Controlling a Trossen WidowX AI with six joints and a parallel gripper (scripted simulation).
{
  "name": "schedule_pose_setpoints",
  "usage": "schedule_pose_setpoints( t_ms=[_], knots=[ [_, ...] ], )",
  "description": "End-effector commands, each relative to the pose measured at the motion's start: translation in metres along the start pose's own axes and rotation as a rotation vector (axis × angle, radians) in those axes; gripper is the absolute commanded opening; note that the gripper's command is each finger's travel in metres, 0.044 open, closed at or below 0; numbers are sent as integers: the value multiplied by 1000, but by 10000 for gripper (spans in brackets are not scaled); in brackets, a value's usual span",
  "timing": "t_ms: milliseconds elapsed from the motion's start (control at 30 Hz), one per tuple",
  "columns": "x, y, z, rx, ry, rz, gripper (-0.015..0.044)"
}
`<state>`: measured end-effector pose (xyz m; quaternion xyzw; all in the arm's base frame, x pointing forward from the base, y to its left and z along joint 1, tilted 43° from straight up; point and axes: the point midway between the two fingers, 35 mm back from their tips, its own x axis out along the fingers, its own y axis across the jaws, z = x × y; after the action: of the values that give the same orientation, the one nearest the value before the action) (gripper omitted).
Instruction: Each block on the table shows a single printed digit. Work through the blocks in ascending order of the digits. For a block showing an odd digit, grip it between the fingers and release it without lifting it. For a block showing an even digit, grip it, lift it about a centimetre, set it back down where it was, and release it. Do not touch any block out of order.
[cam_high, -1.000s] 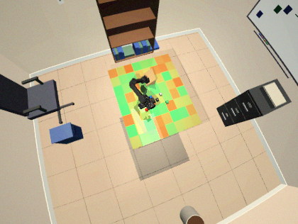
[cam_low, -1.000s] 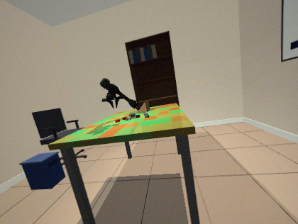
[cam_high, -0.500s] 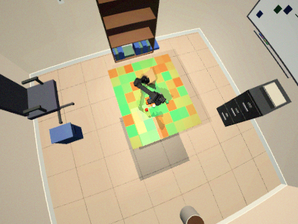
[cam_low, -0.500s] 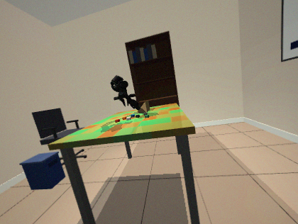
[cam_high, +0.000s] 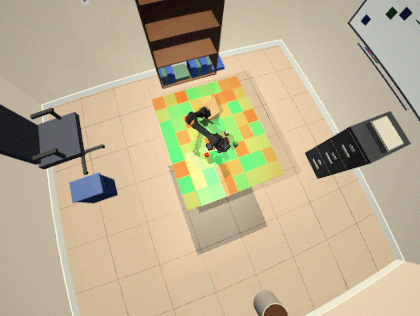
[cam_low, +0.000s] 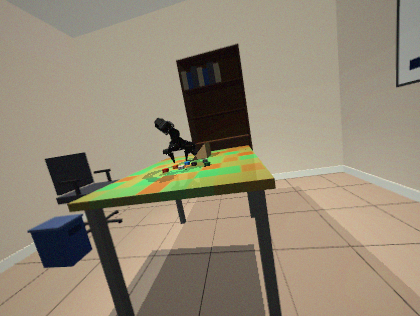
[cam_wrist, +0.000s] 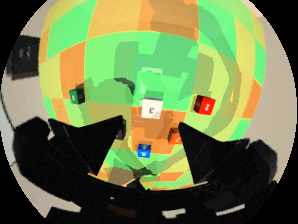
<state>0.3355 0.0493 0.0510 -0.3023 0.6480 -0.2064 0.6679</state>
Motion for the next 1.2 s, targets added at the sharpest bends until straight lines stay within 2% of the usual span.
schedule_pose_setpoints(
  t_ms=[0, 700, 1033, 1067, 1167],
  knots=[
    [4, 0, 1, -4, -11, -3, 400],
    [36, -1, 1, -3, -11, -5, 400],
    [36, -1, 1, -3, -11, -5, 138],
    [36, -1, 1, -3, -11, -5, 120],
    [36, -1, 1, -3, -11, -5, 120]
  ],
)
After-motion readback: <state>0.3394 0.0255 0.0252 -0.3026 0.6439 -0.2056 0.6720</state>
